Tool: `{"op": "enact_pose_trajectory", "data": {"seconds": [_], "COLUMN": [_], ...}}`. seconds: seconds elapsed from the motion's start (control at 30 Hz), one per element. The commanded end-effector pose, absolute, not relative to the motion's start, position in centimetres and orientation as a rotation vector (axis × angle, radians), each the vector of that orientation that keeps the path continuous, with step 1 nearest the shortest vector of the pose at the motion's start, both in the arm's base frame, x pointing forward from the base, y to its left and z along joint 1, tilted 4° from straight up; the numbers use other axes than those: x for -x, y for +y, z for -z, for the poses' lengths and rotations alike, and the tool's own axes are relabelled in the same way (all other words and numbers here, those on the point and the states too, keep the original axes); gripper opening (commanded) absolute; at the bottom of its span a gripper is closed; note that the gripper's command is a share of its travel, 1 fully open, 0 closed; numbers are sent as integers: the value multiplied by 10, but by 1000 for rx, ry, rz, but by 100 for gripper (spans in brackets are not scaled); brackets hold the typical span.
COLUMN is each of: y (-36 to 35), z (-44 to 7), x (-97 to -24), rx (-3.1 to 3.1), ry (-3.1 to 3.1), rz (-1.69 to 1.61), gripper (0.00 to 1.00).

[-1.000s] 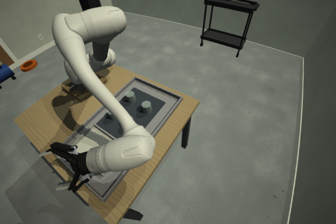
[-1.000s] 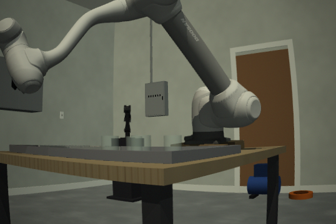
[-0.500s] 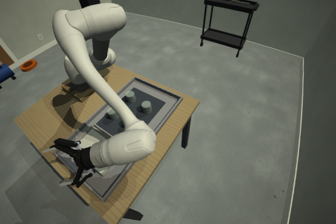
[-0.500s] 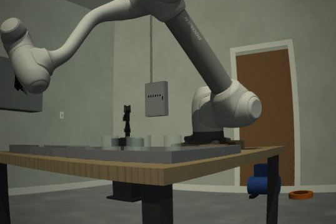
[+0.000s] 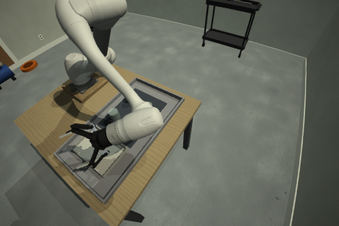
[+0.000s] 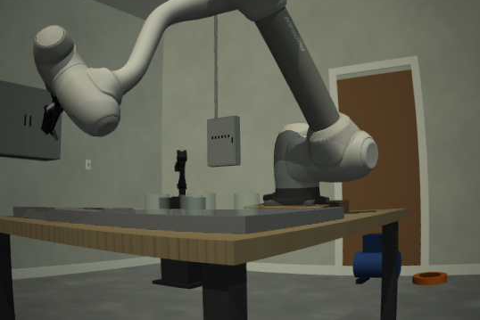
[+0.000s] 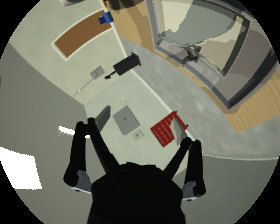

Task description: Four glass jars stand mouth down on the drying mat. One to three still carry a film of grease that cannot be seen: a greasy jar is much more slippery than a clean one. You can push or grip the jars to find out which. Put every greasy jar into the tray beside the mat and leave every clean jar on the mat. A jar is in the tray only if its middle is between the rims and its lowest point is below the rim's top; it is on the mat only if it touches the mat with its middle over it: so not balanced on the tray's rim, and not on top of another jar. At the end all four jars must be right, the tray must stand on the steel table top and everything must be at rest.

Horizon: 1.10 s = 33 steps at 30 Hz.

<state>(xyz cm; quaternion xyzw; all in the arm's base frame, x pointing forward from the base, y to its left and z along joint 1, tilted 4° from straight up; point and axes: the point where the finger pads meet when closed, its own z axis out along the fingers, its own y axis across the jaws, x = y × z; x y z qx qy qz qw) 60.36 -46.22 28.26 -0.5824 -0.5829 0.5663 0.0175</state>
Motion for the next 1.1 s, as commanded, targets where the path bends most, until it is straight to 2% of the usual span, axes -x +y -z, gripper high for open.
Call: {"op": "enact_pose_trajectory", "data": {"seconds": [0.0, 1.07], "y": [-444, -267], "z": [-278, -236], "x": [-600, -564], "rx": [1800, 1694], "ry": [-1833, -2047], "rz": [-1767, -1832], "gripper": [100, 100]}}
